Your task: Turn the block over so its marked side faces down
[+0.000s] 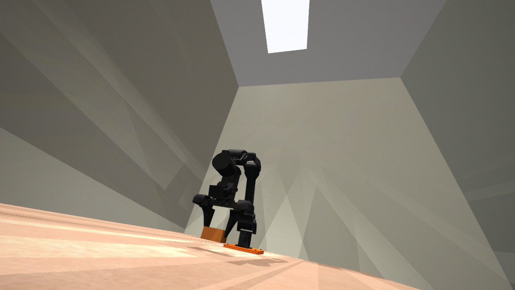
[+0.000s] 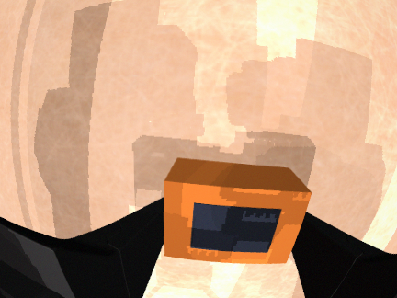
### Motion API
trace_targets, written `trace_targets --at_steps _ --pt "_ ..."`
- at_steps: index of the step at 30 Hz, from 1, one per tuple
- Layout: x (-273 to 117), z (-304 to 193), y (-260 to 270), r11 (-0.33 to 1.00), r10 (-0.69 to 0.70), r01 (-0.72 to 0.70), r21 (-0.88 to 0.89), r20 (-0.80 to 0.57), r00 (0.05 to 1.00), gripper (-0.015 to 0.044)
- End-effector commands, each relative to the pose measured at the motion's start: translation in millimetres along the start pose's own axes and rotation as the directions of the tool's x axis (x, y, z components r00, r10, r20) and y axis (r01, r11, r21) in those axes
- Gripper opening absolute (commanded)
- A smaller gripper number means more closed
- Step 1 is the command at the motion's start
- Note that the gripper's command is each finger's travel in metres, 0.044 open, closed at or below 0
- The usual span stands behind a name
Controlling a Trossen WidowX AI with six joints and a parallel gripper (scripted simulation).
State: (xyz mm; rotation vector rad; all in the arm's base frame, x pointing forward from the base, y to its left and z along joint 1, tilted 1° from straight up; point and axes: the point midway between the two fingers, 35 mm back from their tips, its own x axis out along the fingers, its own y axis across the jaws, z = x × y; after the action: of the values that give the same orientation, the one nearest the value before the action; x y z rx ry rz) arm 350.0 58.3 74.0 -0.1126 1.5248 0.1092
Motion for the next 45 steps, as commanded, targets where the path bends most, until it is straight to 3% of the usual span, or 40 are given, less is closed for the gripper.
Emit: trace_targets --at_steps 1,18,35,45 --pt "-5 1 0 1.0 -0.002 0.002 0.0 0.012 1.0 0.0" --pt "3 2 0 1.0 -0.003 0.004 -0.003 0.267 0.964 0.0" --pt "3 -4 0 1.0 -0.002 0.002 0.0 0.508 0.862 0.0" --pt "11 1 0 1.0 -0.001 0.001 0.0 0.571 0.821 0.0"
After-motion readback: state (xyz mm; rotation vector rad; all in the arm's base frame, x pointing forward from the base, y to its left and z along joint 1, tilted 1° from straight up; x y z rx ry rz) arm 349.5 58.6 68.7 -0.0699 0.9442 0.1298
